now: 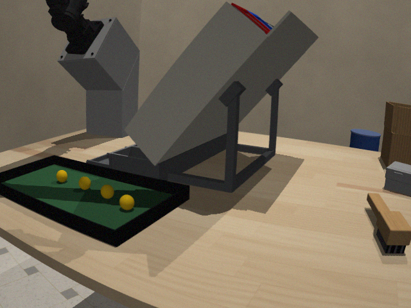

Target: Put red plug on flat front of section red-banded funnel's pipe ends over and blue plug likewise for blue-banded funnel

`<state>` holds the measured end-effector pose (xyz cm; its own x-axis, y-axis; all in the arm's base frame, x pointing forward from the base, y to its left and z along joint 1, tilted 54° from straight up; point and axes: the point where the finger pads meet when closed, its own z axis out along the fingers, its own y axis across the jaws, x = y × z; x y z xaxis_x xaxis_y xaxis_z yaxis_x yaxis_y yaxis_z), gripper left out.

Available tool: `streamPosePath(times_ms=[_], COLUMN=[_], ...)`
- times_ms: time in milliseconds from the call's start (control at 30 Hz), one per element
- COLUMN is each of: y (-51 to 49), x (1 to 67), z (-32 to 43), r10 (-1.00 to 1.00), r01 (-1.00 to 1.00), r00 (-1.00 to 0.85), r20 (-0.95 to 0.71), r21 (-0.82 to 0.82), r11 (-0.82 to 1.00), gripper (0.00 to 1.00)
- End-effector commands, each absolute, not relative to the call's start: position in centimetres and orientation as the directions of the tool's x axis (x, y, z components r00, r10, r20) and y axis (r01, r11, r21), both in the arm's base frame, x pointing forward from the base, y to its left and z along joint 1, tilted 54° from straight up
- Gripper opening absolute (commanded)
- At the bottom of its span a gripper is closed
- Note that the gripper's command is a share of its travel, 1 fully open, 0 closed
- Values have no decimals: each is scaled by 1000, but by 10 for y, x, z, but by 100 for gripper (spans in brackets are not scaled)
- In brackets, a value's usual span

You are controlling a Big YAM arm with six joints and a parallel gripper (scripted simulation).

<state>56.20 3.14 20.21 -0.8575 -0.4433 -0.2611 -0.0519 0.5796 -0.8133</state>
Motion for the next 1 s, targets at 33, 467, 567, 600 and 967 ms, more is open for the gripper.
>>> streamPosePath(times_ms=[33, 467, 567, 600, 967], y=[24, 14, 14, 13, 18], x=[568, 566, 566, 566, 564], z=[199, 185, 185, 184, 185], r10=[-445, -443, -441, -440, -442], r01=[-44, -36, -29, -26, -22], r00=[-853, -851, -850, -849, -845], r20=[-272, -282, -289, -292, -299], r21=[-812, -811, -810, -809, -808], r11=[581, 584, 586, 587, 588], gripper=[0, 0, 0, 0, 59])
